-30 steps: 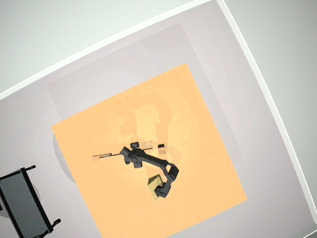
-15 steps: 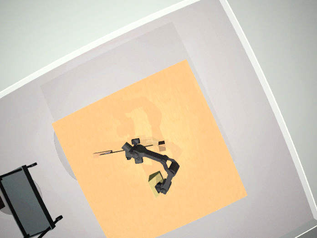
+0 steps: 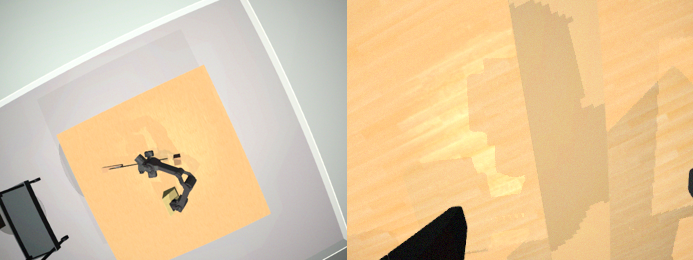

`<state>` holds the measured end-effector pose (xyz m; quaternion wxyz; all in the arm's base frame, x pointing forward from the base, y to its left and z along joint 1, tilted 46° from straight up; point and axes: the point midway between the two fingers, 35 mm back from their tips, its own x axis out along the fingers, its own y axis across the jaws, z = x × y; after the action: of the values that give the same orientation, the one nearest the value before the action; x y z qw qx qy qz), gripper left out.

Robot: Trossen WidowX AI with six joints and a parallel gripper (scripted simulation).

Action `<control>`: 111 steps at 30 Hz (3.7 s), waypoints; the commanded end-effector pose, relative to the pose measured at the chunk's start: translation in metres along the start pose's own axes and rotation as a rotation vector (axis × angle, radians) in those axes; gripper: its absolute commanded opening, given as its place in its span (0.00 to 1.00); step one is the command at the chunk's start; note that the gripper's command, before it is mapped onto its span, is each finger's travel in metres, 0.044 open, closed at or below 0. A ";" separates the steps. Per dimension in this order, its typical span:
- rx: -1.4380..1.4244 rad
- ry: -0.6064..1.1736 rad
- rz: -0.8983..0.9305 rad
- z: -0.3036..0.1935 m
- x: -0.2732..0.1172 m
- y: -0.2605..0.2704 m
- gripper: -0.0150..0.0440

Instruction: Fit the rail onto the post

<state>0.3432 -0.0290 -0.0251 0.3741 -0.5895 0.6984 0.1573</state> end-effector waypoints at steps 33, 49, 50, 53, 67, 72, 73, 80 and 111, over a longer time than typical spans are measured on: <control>-0.012 0.013 0.007 -0.002 0.026 0.005 0.28; -0.012 0.013 0.007 -0.002 0.024 0.004 0.25; -0.012 0.013 0.007 -0.002 0.023 0.004 0.25; -0.012 0.013 0.007 -0.002 0.021 0.004 0.25; -0.012 0.013 0.008 -0.002 0.014 0.004 0.25; -0.012 0.013 0.008 -0.002 0.012 0.003 0.25; -0.012 0.013 0.008 -0.002 0.011 0.003 0.25; -0.012 0.013 0.008 -0.002 0.008 0.002 0.25; -0.012 0.012 0.008 -0.001 -0.008 0.002 0.25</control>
<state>0.3385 -0.0300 -0.0235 0.3583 -0.5894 0.7068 0.1570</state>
